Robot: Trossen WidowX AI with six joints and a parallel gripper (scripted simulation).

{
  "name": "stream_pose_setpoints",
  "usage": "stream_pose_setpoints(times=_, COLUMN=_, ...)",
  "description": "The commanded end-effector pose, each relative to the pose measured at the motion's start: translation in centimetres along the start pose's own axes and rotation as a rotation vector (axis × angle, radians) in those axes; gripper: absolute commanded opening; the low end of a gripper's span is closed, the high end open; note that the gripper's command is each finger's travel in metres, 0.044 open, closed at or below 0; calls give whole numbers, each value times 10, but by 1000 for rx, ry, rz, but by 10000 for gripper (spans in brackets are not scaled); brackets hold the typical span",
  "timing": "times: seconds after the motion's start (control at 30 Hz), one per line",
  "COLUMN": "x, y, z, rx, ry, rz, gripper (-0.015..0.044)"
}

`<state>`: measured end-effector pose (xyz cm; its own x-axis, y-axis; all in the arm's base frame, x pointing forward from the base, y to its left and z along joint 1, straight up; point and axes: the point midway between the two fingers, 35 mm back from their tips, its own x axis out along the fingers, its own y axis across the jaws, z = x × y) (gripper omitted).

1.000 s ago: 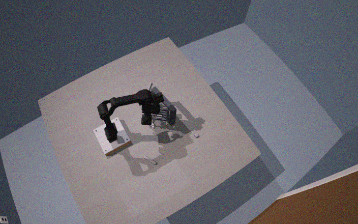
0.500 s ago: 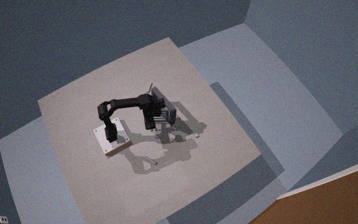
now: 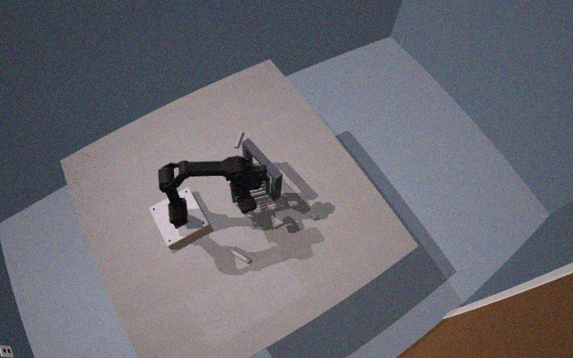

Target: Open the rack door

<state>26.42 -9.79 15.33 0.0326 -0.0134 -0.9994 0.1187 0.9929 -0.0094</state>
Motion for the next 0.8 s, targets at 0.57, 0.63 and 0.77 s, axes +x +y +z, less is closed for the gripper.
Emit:
stream_pose_setpoints(times=0.57, x=0, y=-40, z=15, rx=-328, ry=3, rz=-2, gripper=12)
stream_pose_setpoints(times=0.63, x=0, y=-44, z=17, rx=-358, ry=3, rz=-2, gripper=12)
stream_pose_setpoints(times=0.77, x=0, y=-51, z=21, rx=-417, ry=3, rz=-3, gripper=12)
